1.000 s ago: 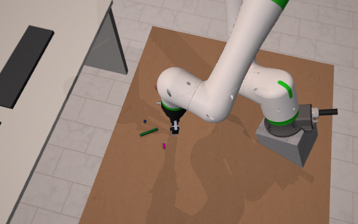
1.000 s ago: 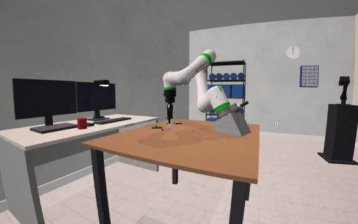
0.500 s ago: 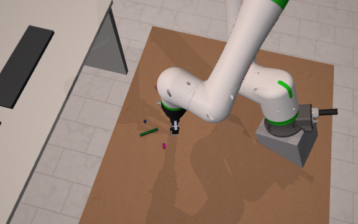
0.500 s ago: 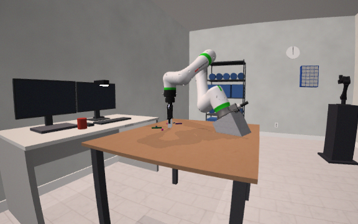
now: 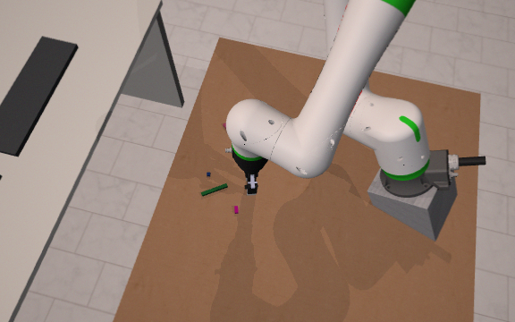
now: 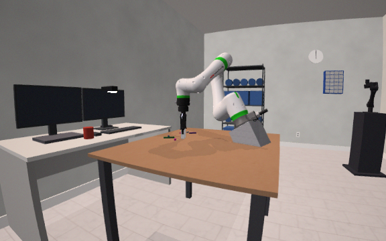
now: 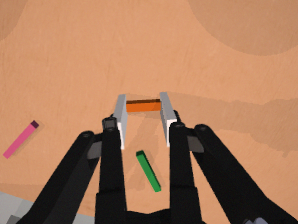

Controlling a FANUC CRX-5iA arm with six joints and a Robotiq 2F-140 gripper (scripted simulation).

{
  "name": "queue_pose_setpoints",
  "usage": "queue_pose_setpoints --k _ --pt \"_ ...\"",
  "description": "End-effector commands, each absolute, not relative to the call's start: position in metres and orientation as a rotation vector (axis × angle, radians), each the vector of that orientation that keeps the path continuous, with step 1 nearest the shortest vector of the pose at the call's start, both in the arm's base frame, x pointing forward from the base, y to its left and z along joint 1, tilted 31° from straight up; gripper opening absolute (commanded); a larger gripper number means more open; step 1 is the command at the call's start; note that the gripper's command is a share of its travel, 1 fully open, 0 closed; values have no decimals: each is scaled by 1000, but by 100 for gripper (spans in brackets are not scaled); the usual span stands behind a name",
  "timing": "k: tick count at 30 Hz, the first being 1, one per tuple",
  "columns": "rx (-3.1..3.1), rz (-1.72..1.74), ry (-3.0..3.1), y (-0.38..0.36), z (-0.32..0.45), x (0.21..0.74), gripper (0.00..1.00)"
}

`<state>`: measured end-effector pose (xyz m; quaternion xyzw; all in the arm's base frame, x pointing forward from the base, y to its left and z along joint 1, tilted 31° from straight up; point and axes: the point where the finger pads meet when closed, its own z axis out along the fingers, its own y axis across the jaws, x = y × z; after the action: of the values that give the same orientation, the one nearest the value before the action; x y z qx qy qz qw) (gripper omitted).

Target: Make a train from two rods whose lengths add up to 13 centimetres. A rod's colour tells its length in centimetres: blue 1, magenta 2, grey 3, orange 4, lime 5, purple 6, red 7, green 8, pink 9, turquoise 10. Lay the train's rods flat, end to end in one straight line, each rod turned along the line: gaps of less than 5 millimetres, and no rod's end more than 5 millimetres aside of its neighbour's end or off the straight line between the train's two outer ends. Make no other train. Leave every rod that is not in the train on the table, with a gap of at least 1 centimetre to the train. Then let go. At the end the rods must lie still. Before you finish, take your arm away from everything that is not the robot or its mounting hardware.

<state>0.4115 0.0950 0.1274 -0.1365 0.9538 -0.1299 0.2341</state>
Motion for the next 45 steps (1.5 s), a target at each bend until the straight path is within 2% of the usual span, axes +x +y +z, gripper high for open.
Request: queue_pose_setpoints --k 1,39,45 --pt "-375 -356 2618 95 126 412 23" --pt "-375 -356 2618 95 126 413 23" --pt "-375 -356 2618 95 126 413 27"
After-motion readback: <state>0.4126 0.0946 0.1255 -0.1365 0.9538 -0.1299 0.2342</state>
